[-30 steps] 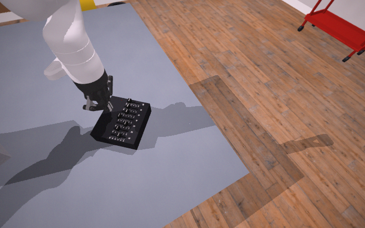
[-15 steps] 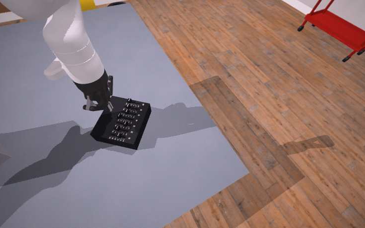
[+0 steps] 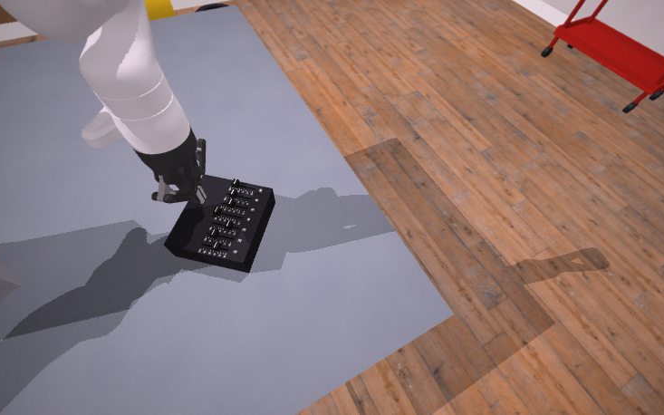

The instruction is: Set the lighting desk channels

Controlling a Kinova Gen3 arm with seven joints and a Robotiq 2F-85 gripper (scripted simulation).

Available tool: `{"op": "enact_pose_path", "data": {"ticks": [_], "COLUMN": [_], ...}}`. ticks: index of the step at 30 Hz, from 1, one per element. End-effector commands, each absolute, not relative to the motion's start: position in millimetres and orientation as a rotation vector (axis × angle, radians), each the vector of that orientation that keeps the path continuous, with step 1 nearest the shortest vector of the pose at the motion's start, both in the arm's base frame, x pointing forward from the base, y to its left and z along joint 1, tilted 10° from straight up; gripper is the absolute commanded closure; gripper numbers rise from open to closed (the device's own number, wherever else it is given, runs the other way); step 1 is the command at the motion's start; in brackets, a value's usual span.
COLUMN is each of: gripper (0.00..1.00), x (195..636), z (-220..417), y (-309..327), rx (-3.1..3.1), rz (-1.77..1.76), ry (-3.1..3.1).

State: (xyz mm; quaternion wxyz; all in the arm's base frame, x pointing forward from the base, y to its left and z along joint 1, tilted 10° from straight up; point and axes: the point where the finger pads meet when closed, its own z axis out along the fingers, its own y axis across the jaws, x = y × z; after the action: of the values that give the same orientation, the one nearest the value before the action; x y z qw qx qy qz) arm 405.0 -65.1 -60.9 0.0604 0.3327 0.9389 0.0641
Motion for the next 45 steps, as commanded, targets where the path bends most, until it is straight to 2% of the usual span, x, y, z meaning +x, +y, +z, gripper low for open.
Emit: {"op": "enact_pose_path", "data": {"ticks": [1, 45], "gripper": [1.0, 1.0], "x": [407, 409], "z": [-64, -80], "y": [-64, -63], "rx": [1.027, 1.027], "rz": [0.196, 0.196], "ry": [2.832, 2.832]}}
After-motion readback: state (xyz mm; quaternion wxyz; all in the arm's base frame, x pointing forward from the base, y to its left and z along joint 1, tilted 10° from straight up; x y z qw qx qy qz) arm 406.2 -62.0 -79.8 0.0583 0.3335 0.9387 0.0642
